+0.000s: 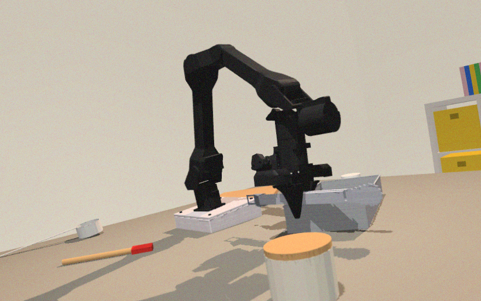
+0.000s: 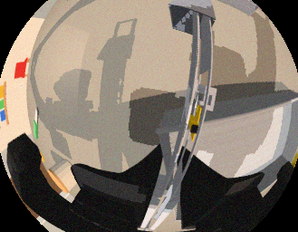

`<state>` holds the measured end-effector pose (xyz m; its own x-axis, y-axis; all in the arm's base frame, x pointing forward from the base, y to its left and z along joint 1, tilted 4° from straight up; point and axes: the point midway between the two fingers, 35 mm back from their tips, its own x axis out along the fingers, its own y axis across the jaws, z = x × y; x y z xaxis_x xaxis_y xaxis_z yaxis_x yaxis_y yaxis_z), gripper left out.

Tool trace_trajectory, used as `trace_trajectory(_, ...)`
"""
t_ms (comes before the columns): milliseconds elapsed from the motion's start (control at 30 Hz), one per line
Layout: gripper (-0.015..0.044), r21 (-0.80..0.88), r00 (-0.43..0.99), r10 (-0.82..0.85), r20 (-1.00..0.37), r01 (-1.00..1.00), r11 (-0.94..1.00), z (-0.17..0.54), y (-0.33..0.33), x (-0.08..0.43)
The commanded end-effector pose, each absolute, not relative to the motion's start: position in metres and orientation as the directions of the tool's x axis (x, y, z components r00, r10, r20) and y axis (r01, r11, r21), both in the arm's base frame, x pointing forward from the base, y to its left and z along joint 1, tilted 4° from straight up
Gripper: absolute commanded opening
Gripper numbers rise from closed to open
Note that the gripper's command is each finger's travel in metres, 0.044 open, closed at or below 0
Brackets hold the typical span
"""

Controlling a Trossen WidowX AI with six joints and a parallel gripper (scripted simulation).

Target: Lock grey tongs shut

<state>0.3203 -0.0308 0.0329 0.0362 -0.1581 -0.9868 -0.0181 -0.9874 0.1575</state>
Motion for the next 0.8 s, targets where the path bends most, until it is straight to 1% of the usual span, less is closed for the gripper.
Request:
trace_trajectory(0,0.0027,0.078,0.033,-0.076,-0.997,0.044,-0.996,0.031,0.002,0.319)
trace_trajectory(33,0.0020,0.078,0.033,-0.076,-0.997,0.044,-0.996,0.031,0.002,0.319)
trace_trajectory(233,-0.0138,0.078,0.033,-0.076,-0.997,0.044,-0.996,0.034,0.001,0.320)
trace_trajectory(267,-0.0150,0.077,0.033,-0.076,-0.997,0.043,-0.996,0.038,0.000,0.321)
trace_trajectory(433,-0.0150,0.075,0.034,-0.074,-0.997,0.034,-0.997,0.090,-0.011,0.326)
trace_trajectory(600,-0.0150,0.072,0.033,-0.071,-0.997,0.023,-0.997,0.154,-0.023,0.318)
trace_trajectory(767,-0.0150,0.072,0.033,-0.071,-0.997,0.022,-0.997,0.161,-0.025,0.317)
